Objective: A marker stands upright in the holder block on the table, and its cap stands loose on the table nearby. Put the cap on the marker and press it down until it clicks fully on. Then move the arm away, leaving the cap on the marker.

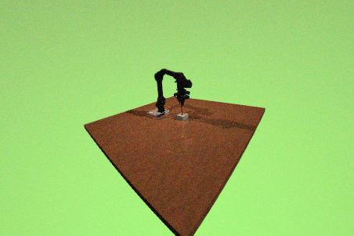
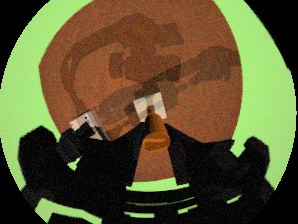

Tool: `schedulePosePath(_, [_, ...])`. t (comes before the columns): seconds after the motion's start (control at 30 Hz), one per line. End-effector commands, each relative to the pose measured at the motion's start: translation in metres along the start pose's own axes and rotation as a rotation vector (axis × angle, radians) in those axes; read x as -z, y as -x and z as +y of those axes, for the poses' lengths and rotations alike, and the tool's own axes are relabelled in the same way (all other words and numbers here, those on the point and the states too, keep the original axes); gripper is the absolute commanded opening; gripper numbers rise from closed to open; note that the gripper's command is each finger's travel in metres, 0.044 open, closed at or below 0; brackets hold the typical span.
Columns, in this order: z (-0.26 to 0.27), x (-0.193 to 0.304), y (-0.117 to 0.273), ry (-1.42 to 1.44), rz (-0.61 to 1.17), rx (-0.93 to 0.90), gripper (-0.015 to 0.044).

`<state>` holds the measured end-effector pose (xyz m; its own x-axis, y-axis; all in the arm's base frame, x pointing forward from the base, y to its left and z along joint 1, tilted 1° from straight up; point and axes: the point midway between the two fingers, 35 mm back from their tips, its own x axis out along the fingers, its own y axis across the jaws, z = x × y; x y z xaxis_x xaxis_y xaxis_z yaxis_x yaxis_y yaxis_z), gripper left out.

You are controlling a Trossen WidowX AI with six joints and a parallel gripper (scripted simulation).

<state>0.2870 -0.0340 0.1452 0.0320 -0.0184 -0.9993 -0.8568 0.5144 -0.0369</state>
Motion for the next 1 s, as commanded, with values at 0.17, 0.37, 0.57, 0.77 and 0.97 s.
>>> schedulePosePath(0.17, [0.0,0.001,-0.014,0.006,0.006,-0.004,0.0])
schedulePosePath(0.37, [0.0,0.001,-0.024,0.006,0.006,-0.004,0.0])
schedulePosePath(0.57, [0.0,0.001,-0.034,0.006,0.006,-0.004,0.0])
schedulePosePath(0.77, [0.001,0.001,-0.043,0.006,0.006,-0.004,0.0])
schedulePosePath(0.97, [0.001,0.001,-0.052,0.006,0.006,-0.004,0.0])
